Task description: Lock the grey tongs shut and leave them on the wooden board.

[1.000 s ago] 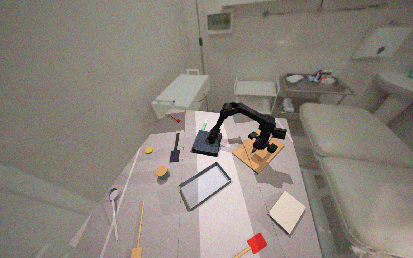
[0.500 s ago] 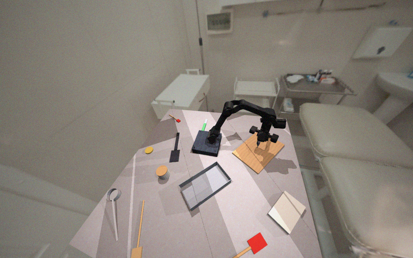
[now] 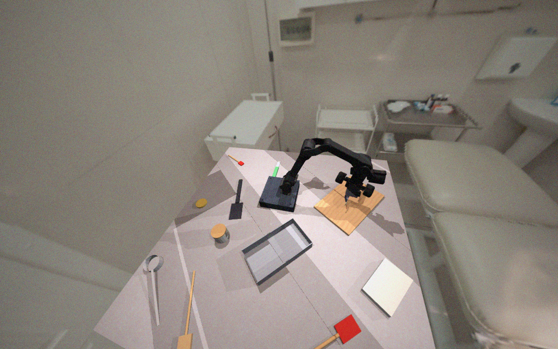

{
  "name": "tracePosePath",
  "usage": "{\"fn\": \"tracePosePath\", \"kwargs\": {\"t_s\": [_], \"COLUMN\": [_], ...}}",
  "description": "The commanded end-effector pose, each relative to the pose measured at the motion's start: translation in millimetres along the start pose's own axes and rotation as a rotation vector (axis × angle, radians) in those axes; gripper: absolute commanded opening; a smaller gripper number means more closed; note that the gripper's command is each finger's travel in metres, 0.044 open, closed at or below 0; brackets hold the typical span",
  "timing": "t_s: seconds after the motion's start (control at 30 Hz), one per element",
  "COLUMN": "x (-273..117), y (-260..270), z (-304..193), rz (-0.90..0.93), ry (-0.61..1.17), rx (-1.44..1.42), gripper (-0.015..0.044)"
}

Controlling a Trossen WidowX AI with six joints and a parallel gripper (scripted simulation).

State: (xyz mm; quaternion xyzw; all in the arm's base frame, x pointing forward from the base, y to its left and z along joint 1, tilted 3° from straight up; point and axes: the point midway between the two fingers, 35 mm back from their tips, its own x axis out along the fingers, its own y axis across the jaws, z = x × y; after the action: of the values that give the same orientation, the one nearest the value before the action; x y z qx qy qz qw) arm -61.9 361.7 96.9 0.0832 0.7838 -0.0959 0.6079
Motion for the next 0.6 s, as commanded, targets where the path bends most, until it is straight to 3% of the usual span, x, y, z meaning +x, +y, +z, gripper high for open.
{"fn": "tracePosePath", "kwargs": {"t_s": [0.0, 0.57], "x": [-3.8, -36.8], "y": [-1.9, -1.4], "z": [0.7, 6.2], "rz": [-0.026, 0.018], "ry": [0.154, 0.730], "rx": [-0.012, -0.050], "gripper": [-0.0150, -0.0150]}}
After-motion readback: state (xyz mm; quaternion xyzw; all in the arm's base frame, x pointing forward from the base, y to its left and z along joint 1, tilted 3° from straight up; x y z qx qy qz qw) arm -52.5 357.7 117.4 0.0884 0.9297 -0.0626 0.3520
